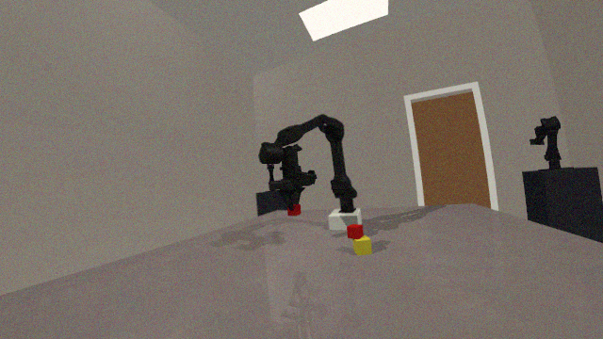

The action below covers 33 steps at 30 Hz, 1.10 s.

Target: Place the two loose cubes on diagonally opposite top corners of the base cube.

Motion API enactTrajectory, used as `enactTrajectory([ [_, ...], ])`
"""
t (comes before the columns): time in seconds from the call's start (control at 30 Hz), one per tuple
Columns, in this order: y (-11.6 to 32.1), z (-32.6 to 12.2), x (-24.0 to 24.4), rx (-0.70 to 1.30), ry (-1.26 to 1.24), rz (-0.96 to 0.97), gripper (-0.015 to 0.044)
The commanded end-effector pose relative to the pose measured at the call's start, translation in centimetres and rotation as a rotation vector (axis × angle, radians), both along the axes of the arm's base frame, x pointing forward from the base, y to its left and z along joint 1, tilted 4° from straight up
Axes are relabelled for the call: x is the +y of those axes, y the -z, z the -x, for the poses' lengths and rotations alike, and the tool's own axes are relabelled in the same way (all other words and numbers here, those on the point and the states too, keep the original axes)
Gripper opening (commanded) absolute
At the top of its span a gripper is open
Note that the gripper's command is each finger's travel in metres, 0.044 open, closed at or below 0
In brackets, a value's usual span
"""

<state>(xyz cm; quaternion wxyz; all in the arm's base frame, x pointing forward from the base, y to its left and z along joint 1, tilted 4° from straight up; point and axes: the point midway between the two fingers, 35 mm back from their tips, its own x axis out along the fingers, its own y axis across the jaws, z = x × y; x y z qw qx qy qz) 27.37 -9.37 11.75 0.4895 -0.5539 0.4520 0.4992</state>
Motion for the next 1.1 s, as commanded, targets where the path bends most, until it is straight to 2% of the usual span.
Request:
enactTrajectory([
  [0.0,-0.4,-0.1,0.5,-0.005,0.004,-0.004,0.0105],
  [1.07,-0.3,-2.4,10.3,-0.003,0.152,-0.029,0.0105],
])
